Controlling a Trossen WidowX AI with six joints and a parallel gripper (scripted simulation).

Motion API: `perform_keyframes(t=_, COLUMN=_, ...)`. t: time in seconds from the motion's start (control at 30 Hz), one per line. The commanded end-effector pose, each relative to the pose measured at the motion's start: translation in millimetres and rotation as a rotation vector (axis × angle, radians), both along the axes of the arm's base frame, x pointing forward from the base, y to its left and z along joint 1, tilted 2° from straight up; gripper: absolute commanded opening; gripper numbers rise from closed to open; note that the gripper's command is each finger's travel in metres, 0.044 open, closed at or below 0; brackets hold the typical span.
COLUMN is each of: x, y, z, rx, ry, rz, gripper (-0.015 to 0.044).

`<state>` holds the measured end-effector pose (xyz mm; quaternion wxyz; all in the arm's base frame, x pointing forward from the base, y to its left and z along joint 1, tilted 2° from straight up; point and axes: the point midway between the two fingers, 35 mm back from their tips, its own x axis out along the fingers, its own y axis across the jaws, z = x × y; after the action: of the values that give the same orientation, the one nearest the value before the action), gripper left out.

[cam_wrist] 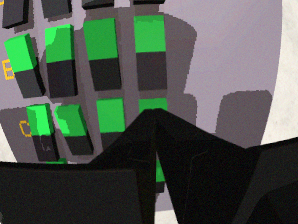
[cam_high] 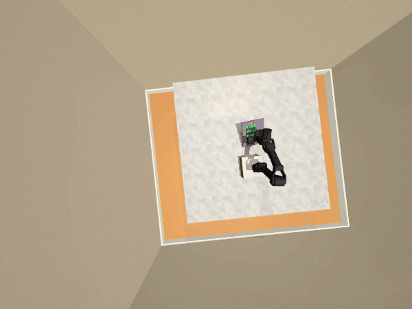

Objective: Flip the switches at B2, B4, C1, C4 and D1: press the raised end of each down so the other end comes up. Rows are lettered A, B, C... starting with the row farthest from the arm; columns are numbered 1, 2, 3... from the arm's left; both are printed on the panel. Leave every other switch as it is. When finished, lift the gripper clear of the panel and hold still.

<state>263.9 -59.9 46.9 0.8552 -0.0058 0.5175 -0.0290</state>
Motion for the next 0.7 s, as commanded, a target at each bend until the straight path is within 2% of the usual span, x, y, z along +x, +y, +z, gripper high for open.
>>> perform_keyframes(t=0.0, x=0.5, y=-0.4, z=-0.6, rx=-0.001, ry=-0.001, rz=-0.002, gripper=0.0)
perform_keyframes(t=0.67, x=1.8, y=-0.5, z=-2.9, rx=-0.001, ry=-0.001, rz=-0.002, gripper=0.0)
